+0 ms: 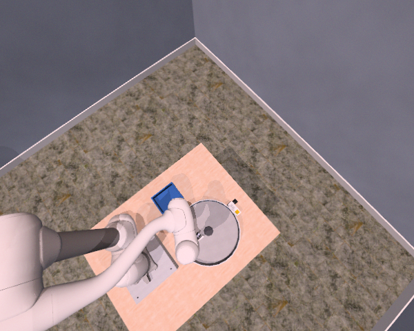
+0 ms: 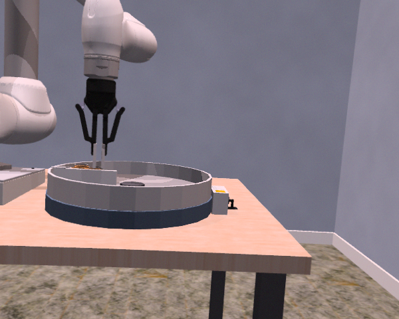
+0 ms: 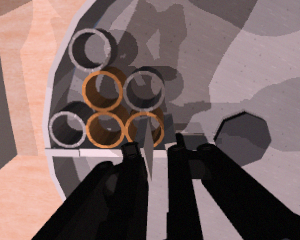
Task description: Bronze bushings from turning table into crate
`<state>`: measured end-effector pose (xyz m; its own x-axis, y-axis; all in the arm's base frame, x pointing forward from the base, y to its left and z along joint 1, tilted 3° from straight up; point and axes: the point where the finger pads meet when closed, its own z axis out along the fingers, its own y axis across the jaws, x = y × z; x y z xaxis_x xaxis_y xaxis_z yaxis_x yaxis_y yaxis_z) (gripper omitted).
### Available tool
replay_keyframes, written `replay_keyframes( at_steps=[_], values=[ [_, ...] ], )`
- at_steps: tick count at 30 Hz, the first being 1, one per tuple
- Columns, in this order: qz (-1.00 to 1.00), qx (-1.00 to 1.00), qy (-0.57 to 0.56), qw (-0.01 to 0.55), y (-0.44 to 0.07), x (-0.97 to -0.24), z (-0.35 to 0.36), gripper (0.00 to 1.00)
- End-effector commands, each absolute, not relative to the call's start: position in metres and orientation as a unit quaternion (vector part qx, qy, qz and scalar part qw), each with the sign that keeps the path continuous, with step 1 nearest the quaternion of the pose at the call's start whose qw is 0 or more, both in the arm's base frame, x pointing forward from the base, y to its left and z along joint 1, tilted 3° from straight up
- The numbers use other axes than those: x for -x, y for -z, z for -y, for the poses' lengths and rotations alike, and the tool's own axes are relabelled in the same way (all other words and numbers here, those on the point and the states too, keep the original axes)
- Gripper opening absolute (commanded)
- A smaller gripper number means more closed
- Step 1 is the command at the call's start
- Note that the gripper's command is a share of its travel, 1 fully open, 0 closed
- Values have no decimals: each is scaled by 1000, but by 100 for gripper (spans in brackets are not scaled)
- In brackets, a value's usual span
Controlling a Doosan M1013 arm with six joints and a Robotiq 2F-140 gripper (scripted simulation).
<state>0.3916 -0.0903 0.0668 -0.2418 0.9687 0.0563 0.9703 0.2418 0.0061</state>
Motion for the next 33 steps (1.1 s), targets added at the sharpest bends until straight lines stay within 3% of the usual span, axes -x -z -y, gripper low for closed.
replay_keyframes(
  at_steps=[1,33],
  values=[
    [788,615,20,20,-67,-392,90,10],
    [788,615,20,20,-48,-391,89,10]
  ],
)
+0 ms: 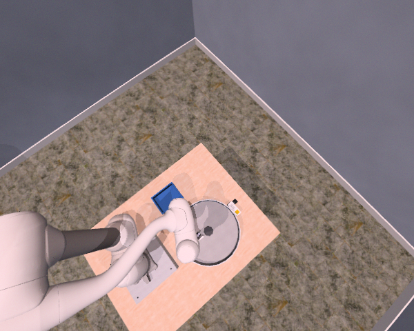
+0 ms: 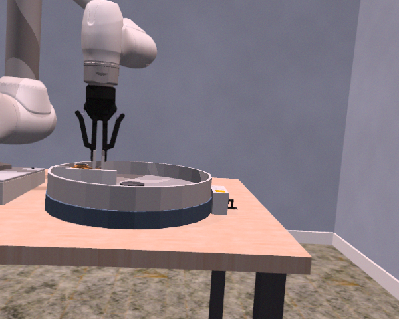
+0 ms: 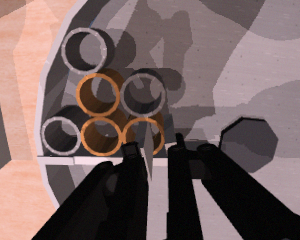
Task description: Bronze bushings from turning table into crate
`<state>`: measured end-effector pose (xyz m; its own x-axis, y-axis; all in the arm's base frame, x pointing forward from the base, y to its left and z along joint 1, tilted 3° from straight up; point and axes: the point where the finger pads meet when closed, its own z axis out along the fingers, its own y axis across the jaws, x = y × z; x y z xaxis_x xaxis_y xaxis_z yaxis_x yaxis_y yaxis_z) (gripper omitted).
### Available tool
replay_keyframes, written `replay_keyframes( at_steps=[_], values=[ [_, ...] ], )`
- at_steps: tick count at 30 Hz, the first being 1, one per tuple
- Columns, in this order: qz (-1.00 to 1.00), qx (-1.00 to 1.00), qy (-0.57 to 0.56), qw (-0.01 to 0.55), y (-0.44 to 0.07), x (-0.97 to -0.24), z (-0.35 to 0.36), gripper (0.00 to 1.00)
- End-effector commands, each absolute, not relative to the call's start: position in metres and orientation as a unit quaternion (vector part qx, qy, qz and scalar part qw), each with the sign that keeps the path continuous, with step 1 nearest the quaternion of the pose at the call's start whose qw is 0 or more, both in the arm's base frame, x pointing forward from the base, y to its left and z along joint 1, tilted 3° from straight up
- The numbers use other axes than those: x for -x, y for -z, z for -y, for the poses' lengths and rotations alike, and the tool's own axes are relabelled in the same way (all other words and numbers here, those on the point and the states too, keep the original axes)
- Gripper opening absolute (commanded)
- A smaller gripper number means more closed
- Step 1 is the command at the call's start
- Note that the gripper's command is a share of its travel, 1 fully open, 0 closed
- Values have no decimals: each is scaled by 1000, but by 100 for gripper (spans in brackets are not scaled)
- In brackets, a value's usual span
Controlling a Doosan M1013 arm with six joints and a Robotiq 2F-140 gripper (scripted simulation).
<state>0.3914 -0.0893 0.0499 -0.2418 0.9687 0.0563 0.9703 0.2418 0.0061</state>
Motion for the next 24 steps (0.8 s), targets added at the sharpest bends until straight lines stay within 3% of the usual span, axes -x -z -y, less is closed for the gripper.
replay_keyframes(
  at_steps=[1,24],
  values=[
    [788,615,20,20,-46,-391,89,10],
    [788,615,20,20,-43,-391,89,10]
  ],
)
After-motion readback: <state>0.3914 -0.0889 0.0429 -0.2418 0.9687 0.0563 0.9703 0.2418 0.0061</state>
